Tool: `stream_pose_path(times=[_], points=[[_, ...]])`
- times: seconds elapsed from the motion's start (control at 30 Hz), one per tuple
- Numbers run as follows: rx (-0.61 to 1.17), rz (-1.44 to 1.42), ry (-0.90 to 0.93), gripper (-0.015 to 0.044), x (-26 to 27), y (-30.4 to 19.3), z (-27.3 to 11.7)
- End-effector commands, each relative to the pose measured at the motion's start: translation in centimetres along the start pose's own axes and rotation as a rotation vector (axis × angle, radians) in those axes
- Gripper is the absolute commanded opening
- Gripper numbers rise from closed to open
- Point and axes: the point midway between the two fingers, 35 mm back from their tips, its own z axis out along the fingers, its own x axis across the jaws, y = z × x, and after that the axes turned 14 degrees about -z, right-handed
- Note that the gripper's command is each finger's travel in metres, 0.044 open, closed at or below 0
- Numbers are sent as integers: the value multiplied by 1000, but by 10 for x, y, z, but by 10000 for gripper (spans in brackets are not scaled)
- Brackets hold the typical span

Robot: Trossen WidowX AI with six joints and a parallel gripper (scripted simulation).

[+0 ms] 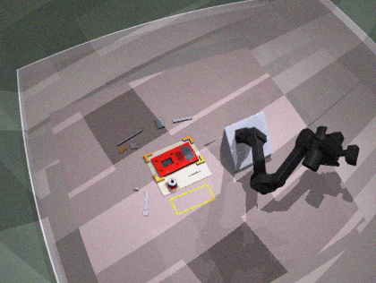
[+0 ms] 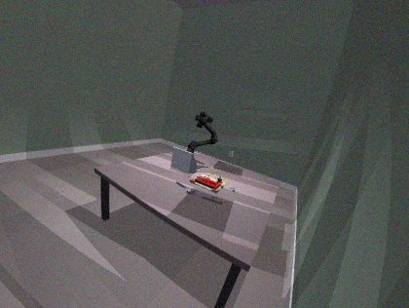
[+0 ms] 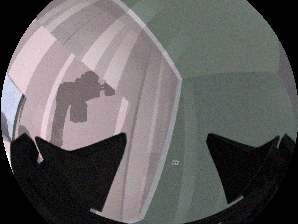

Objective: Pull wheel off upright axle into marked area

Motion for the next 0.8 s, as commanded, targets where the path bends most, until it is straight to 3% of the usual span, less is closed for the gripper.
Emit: stream_pose_path(times=[0.0, 0.1, 0.77], points=[[-1, -5, -3, 374, -1, 1, 0], [-14, -72, -52, 300, -12, 10, -4], [-94, -592, -555, 300, -95, 105, -74]])
